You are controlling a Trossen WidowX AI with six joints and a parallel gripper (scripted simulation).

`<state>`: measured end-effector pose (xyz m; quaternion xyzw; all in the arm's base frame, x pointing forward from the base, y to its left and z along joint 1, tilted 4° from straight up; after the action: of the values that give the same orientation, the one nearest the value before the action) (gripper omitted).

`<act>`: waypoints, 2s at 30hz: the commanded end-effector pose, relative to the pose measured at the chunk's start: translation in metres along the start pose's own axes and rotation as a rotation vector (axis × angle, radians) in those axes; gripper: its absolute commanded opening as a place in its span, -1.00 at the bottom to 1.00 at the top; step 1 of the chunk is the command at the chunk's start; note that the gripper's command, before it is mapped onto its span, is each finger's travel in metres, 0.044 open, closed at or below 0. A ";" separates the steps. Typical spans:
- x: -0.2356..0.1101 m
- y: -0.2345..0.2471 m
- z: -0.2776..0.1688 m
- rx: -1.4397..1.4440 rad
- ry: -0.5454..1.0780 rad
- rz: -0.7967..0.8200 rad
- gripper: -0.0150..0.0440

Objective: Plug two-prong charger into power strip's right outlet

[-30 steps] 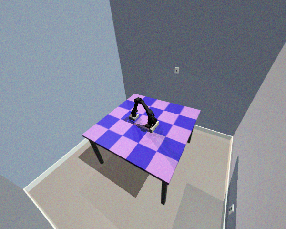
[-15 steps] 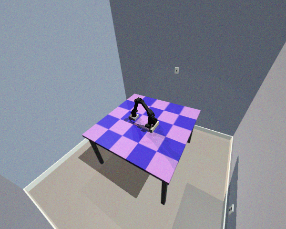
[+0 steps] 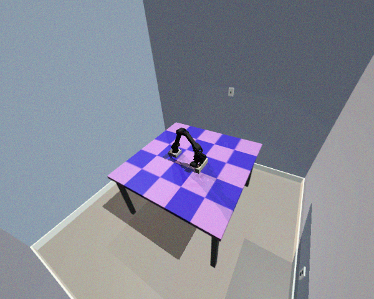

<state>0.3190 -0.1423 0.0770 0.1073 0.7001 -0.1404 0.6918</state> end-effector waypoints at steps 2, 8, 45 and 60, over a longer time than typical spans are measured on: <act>-0.002 0.002 0.012 0.001 -0.037 0.006 -0.49; -0.002 0.002 0.013 0.001 -0.037 0.006 -0.49; -0.002 0.001 0.008 0.001 -0.037 0.006 -0.49; 0.000 0.001 0.009 0.001 -0.037 0.006 -0.49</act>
<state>0.3214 -0.1427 0.0768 0.1070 0.6977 -0.1411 0.6941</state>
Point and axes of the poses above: the point midway between the two fingers, 35 mm back from their tips, its own x axis out along the fingers, its own y axis across the jaws, z = x × y, the point moved 3 cm from there along -x, back along the fingers, and after that the axes turned 9 degrees about x, right-handed, at the moved point
